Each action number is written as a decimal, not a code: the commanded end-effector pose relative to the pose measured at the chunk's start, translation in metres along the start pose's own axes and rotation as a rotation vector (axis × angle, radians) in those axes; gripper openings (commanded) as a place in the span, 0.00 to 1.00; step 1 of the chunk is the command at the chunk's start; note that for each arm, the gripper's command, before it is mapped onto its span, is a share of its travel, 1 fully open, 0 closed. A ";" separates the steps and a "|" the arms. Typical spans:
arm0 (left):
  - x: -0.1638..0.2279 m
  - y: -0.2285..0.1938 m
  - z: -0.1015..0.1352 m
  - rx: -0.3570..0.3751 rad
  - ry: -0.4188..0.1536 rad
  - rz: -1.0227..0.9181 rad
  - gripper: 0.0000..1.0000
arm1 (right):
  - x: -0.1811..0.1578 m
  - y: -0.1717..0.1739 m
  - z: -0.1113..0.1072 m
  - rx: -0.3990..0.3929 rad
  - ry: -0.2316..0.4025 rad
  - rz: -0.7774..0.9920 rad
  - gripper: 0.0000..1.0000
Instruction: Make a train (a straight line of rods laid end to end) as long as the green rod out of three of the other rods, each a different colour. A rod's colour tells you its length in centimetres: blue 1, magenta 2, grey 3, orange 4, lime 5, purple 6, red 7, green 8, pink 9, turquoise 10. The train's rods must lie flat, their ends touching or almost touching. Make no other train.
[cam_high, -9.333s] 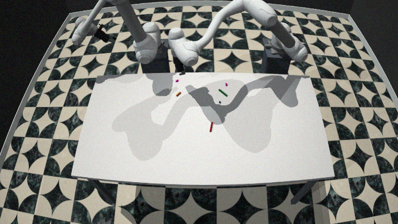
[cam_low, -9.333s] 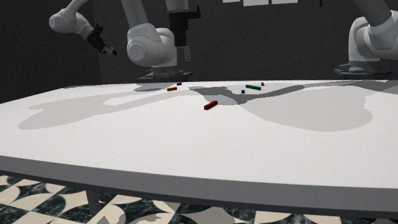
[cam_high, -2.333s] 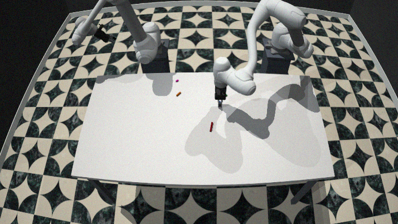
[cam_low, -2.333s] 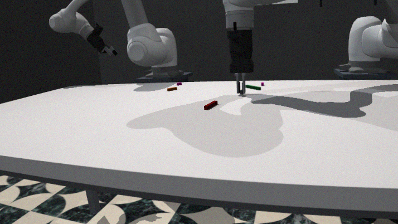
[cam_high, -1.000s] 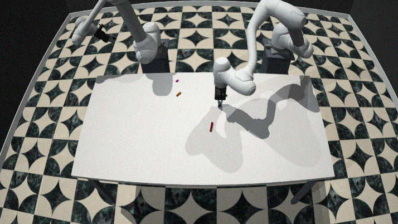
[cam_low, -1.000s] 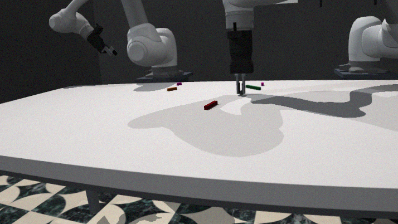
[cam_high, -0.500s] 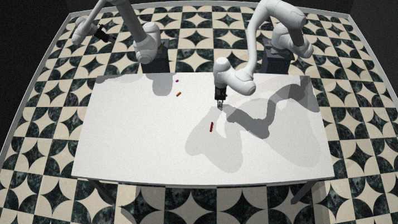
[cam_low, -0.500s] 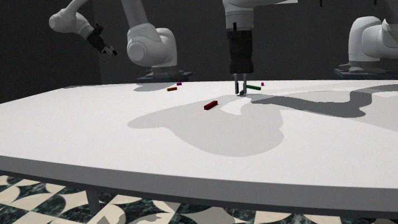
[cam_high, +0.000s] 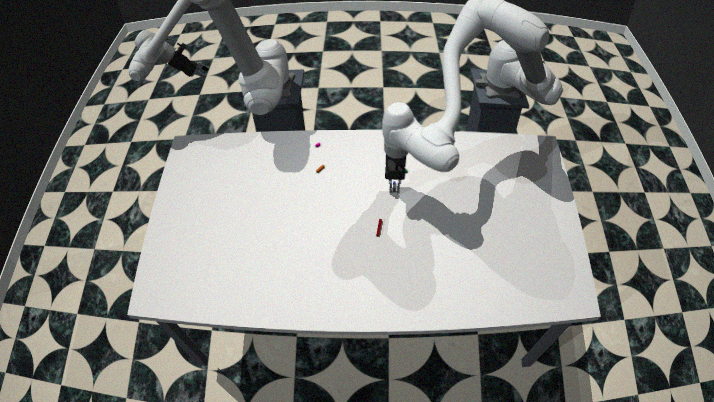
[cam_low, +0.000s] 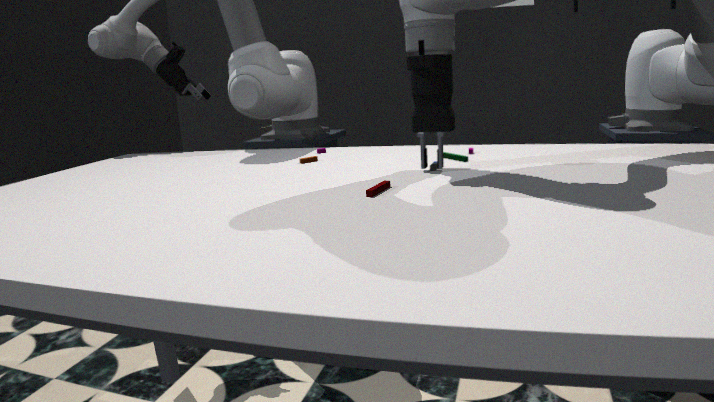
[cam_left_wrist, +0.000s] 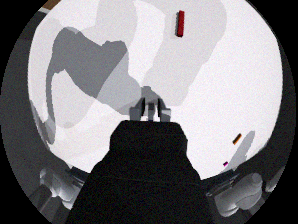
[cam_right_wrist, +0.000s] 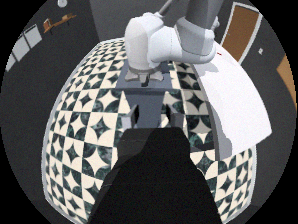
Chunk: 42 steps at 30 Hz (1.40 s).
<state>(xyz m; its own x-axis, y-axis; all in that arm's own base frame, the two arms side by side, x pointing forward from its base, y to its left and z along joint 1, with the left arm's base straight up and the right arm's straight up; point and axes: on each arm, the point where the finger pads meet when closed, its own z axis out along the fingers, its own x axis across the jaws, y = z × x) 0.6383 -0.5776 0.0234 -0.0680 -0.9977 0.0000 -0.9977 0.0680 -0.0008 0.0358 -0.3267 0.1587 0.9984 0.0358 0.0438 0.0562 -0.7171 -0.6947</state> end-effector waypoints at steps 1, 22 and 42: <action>-0.002 0.000 -0.002 -0.002 0.001 -0.006 0.54 | -0.003 -0.003 0.002 0.016 -0.005 0.004 1.00; -0.001 -0.002 -0.088 0.001 0.003 -0.006 0.54 | -0.003 -0.003 0.002 0.016 -0.005 0.004 1.00; -0.001 -0.001 -0.091 -0.001 0.001 -0.006 1.00 | -0.003 -0.003 0.002 0.016 -0.005 0.004 1.00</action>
<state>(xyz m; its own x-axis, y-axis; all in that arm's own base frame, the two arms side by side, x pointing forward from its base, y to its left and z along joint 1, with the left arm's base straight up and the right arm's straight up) 0.6377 -0.5770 0.1093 -0.0679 -0.9977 -0.0004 -0.9977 0.0679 -0.0003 0.0358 -0.3267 0.1587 0.9984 0.0358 0.0438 0.0562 -0.7171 -0.6947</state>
